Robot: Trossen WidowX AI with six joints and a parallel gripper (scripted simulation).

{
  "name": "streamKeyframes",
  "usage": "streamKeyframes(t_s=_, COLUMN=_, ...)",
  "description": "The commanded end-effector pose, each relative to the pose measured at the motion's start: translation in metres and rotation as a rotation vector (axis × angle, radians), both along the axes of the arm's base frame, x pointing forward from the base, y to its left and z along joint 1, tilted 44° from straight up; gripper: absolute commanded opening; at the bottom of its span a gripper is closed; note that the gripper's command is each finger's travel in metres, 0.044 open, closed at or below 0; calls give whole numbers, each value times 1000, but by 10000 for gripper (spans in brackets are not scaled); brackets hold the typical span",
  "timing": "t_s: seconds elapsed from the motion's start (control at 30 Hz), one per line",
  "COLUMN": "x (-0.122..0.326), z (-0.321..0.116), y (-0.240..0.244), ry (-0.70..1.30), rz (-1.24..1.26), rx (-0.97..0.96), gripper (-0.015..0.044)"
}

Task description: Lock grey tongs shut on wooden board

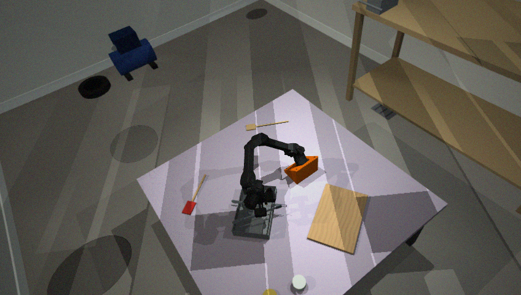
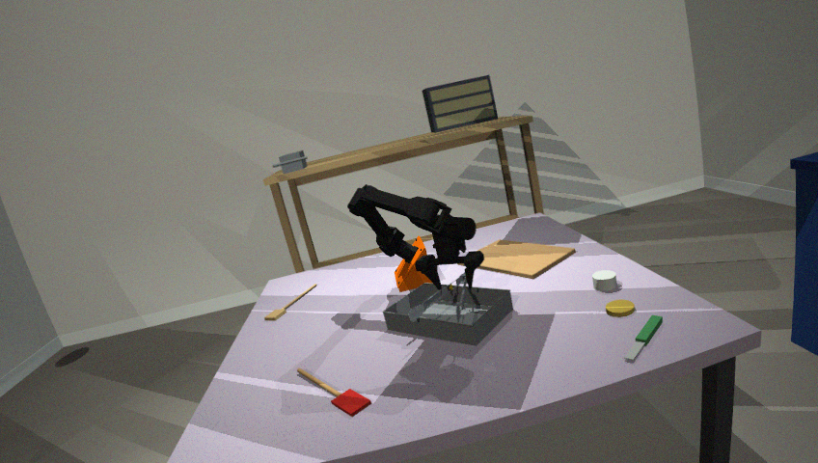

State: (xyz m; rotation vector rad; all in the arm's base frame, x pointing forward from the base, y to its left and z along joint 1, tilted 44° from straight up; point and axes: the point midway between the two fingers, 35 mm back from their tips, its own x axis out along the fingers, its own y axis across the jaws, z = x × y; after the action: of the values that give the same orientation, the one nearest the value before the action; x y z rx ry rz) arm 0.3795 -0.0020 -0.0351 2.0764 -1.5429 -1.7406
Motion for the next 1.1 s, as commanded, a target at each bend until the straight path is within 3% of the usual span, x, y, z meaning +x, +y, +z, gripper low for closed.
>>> streamKeyframes(t_s=0.0, x=-2, z=-6, y=-6, ry=6, rz=1, rx=-3, gripper=440)
streamKeyframes(t_s=0.9, x=-11, z=-34, y=-34, ry=7, rz=0, rx=-8, gripper=440)
streamKeyframes(t_s=1.0, x=-10, z=-31, y=-31, ry=2, rz=-2, rx=-5, gripper=361)
streamKeyframes(t_s=1.07, x=-10, z=-31, y=-31, ry=2, rz=-2, rx=-5, gripper=348)
